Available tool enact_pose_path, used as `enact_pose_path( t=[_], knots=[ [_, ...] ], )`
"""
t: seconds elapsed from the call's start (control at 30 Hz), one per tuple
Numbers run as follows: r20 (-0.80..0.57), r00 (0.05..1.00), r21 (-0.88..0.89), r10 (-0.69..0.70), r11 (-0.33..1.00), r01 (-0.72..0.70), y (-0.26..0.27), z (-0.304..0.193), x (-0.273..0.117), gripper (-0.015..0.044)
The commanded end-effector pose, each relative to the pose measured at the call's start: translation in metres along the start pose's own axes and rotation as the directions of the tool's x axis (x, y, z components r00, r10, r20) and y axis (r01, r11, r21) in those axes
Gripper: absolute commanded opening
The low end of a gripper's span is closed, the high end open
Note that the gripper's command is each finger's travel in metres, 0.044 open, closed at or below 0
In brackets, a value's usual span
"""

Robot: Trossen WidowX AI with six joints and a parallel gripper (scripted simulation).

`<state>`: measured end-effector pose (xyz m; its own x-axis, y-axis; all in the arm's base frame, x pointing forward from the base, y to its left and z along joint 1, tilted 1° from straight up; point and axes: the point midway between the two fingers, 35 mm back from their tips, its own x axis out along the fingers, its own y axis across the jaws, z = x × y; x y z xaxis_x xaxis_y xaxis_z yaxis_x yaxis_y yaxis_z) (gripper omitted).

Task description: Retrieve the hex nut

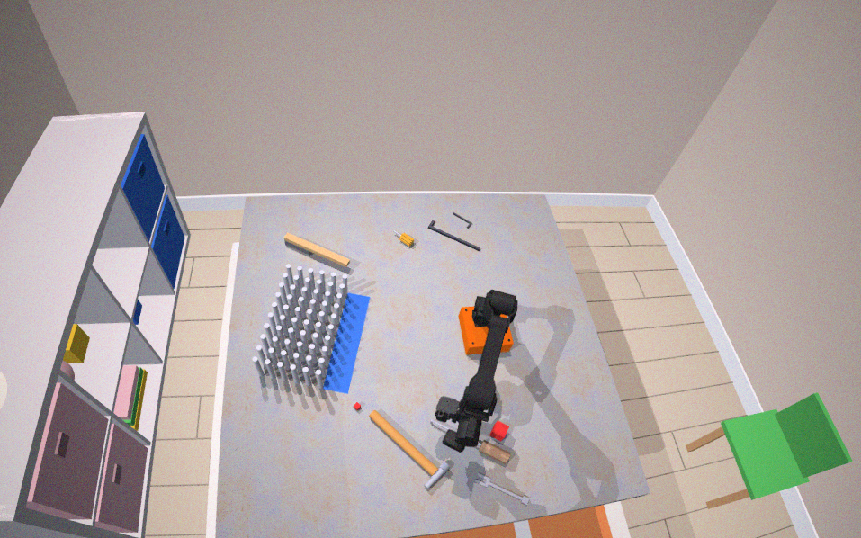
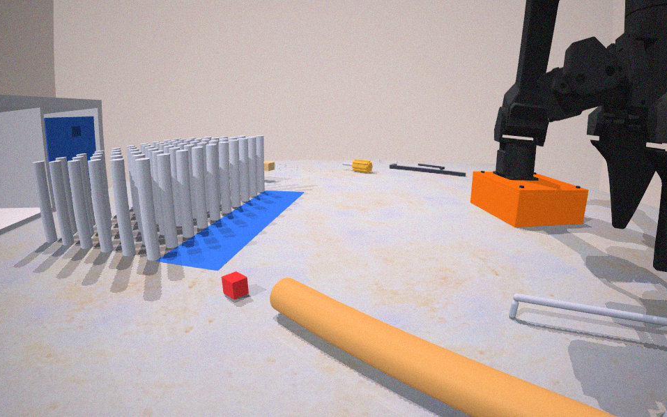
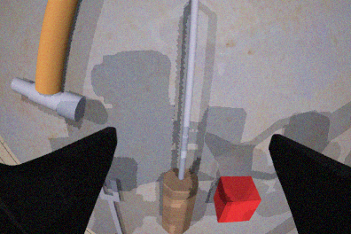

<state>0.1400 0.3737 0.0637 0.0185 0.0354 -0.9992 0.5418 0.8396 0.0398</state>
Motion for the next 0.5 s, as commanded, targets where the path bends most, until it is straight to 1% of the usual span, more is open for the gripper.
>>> enact_pose_path(
  t=[0.0,0.23,0.47],
  knots=[
    [-0.002,1.0,0.002,0.002,1.0,-0.002,0.002,-0.003,-0.001,0.044],
    [-0.004,1.0,0.001,-0.012,1.0,0.012,0.003,-0.006,-0.002,0.044],
    [-0.009,0.987,-0.001,-0.163,0.987,0.163,0.009,-0.037,-0.007,0.044]
  ],
)
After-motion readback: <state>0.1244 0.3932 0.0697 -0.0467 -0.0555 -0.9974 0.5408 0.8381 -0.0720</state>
